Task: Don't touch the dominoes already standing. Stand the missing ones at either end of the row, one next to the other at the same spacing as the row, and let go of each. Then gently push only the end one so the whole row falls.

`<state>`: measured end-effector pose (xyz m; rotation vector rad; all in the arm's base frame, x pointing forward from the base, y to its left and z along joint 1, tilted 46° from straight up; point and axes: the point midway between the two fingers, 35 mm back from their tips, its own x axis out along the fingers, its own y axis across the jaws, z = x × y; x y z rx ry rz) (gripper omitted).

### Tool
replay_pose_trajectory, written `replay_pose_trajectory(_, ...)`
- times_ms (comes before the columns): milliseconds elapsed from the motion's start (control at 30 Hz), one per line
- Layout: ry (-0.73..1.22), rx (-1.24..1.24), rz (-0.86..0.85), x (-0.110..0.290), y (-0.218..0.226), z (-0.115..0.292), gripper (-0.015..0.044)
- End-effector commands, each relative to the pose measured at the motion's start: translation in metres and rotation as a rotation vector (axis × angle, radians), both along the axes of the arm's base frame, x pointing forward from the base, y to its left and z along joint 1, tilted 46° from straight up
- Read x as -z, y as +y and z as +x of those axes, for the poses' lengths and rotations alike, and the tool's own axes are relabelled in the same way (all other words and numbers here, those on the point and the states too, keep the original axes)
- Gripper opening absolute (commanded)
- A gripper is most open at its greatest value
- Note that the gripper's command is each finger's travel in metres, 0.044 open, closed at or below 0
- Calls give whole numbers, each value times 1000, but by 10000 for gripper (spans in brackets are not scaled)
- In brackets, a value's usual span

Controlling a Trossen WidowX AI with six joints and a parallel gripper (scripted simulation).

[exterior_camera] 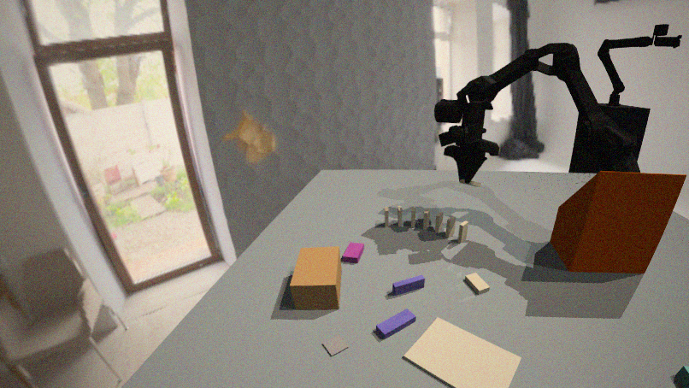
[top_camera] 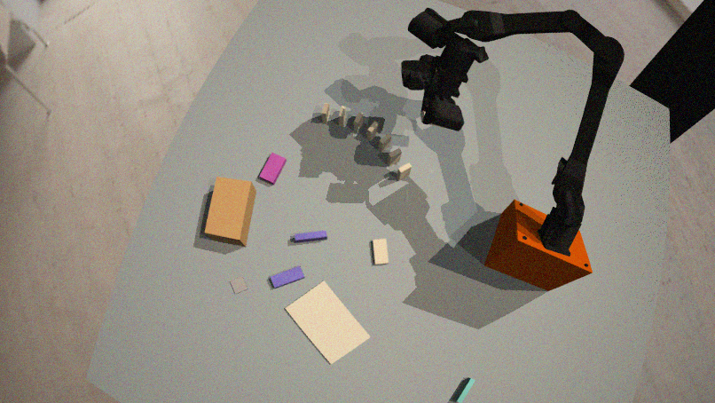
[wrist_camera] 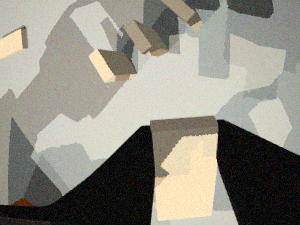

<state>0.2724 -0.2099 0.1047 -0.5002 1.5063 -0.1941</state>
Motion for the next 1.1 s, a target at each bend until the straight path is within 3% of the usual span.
replay_pose_trajectory(0,-67,-37,66,8,-2,-1,107)
replay_pose_trajectory(533,-403,-232,202,13,-13,0,107)
replay_pose_trajectory(1067,-752,-516,143,-11,-18,-11,107)
